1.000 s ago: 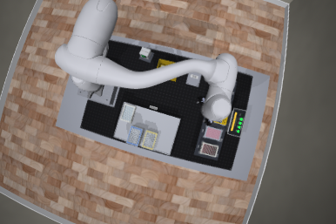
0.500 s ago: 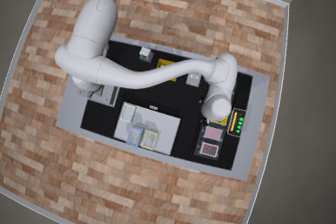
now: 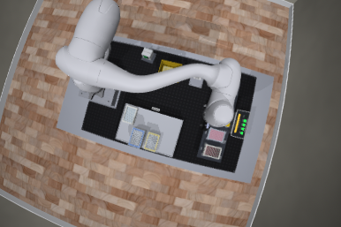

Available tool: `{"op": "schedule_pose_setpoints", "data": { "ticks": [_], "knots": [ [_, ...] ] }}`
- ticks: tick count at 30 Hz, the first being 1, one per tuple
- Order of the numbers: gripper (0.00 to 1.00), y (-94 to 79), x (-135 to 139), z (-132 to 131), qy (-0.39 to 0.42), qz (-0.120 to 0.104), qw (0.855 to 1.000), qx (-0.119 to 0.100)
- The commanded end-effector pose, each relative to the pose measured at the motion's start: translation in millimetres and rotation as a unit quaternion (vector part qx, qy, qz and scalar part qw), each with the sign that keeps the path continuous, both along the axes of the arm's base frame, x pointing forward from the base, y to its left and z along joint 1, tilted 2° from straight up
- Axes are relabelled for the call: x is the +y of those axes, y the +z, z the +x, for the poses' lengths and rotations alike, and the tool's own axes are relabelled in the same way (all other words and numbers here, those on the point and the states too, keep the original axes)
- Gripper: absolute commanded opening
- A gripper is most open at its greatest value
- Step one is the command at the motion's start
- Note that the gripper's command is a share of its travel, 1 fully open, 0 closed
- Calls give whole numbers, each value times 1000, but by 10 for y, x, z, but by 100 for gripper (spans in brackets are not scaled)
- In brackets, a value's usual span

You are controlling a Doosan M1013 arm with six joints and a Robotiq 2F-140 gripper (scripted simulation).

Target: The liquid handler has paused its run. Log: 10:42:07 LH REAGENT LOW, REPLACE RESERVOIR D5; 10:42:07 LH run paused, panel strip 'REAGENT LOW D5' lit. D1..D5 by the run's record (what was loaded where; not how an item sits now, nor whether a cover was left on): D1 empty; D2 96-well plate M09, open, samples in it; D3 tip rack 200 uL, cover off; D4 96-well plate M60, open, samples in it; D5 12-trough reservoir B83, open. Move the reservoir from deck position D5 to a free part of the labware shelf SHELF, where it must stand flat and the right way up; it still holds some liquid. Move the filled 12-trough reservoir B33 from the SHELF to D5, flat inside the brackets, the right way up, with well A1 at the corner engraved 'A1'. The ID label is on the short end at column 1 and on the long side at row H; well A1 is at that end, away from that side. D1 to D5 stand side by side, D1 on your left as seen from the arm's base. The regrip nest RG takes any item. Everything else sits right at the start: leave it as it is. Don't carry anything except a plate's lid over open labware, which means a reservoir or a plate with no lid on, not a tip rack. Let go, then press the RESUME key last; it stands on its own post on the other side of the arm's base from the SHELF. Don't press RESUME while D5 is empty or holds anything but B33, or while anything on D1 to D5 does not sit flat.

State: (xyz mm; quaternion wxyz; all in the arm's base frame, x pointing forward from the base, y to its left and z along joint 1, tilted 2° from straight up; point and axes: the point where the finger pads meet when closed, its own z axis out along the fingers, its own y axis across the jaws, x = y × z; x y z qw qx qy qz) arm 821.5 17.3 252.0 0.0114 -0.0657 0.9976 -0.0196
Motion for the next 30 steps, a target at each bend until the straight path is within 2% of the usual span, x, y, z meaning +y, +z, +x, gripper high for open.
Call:
{"op": "schedule_pose_setpoints", "data": {
  "ticks": [1, 30],
  "knots": [
    [77, 10, -211, 27, -28, 5, 1000, 0],
    [77, 49, -1458, 93, -45, 5, 999, -1]
  ]
}}
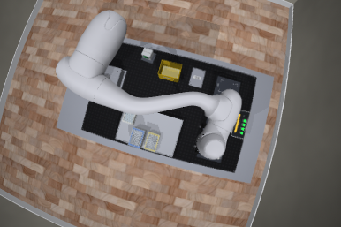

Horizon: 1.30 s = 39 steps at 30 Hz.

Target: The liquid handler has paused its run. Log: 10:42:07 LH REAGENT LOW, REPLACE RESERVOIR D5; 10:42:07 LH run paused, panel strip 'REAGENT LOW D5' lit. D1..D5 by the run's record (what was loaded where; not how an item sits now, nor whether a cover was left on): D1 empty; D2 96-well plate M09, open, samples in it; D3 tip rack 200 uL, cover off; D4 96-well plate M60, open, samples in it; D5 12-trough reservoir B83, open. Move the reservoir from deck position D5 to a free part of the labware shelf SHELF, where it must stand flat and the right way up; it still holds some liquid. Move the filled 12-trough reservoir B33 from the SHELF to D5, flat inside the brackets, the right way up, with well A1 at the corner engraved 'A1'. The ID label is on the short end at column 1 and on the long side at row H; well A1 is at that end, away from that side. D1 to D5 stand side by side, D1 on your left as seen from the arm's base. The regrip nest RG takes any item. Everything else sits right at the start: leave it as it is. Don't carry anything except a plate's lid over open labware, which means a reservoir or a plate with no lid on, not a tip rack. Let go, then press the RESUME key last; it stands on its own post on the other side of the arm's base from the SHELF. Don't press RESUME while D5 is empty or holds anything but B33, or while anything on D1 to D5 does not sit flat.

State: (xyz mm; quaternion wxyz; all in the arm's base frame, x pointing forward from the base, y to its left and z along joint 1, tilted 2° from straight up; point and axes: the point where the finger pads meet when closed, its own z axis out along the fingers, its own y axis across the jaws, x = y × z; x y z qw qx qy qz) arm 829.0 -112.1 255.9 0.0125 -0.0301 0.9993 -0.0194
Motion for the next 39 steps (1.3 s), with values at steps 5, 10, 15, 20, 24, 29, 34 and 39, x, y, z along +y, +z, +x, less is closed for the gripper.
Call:
{"op": "schedule_pose_setpoints", "data": {
  "ticks": [5, 10, 15, 20, 24, 29, 34, 39],
  "knots": [
    [77, 17, -414, 31, -9, 4, 1000, 1],
    [77, 25, -663, 45, -9, 4, 1000, 1],
    [77, 29, -813, 53, -9, 4, 1000, 1],
    [77, 35, -992, 62, -9, 4, 1000, 1],
    [77, 35, -992, 62, -9, 4, 1000, 1],
    [77, 36, -990, 112, -9, 4, 1000, 1],
    [77, 42, -976, 362, -9, 4, 1000, 1],
    [77, 47, -963, 611, -9, 4, 1000, 1]
  ]
}}
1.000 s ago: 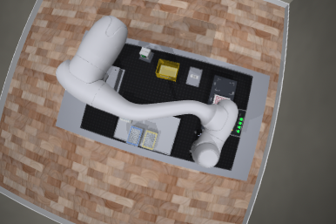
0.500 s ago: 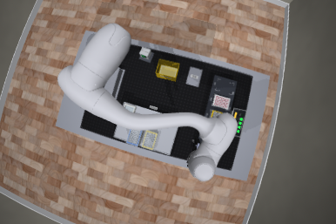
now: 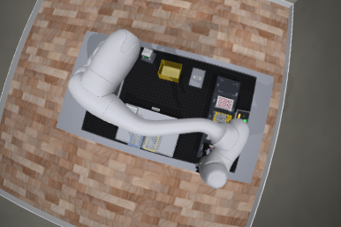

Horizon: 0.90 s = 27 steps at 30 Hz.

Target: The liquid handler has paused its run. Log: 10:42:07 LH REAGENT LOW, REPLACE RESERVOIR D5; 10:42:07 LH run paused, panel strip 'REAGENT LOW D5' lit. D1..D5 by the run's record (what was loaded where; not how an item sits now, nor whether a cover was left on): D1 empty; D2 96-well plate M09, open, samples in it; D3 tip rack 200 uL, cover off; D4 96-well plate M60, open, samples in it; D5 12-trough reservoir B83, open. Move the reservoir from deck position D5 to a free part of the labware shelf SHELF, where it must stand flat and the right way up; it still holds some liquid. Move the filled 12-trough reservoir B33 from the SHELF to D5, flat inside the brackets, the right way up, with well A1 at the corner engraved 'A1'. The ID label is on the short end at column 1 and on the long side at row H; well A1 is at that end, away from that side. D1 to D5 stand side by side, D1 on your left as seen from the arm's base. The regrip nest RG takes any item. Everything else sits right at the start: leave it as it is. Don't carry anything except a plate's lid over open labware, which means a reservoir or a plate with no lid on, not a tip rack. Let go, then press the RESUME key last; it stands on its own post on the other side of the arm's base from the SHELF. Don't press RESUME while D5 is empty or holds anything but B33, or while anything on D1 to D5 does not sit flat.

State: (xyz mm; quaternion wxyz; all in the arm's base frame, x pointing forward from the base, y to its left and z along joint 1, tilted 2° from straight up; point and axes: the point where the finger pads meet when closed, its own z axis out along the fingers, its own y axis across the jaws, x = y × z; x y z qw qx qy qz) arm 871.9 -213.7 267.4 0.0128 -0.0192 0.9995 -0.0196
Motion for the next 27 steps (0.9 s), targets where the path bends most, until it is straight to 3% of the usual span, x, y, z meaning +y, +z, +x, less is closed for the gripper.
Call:
{"op": "schedule_pose_setpoints", "data": {
  "ticks": [1, 22, 27],
  "knots": [
    [77, -66, 56, 232, 2, 4, 1000, 1],
    [77, -44, 107, 1181, 2, 4, 1000, 1],
    [77, -43, 111, 1251, 2, 4, 1000, 1]
  ]
}}
